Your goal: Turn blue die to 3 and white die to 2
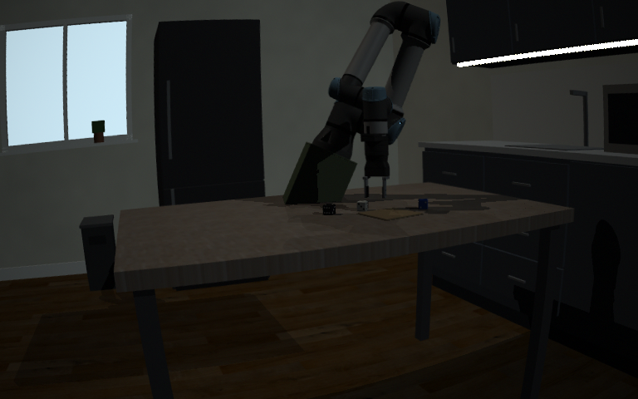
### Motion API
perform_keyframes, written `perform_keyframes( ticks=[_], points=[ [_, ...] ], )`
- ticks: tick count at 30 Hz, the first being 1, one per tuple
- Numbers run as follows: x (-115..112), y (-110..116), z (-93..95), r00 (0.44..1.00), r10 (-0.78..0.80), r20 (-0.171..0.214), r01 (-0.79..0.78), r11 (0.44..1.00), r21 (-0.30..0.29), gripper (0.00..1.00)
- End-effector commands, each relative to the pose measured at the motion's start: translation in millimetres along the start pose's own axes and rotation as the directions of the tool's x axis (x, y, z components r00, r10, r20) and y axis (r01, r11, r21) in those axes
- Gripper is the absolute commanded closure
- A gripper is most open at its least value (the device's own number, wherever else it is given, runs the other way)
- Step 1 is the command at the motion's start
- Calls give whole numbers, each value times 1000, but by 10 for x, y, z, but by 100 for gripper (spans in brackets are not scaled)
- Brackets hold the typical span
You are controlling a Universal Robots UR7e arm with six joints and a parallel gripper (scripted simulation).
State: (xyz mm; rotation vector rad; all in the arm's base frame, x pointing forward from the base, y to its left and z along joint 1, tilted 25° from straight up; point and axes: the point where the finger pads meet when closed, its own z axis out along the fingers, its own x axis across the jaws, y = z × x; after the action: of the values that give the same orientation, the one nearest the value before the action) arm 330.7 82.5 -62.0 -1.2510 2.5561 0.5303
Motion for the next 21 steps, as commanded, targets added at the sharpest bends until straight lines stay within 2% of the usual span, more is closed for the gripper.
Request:
perform_keyframes(
  ticks=[1,14,16,21],
  points=[
    [-175,46,-10,1000,5,2,-5,1000,2,0],
    [-730,241,-11,1000,5,2,-5,1000,2,0],
    [-730,241,-11,1000,5,2,-5,1000,2,0],
    [-944,316,-11,1000,5,2,-5,1000,2,0]
  ],
)
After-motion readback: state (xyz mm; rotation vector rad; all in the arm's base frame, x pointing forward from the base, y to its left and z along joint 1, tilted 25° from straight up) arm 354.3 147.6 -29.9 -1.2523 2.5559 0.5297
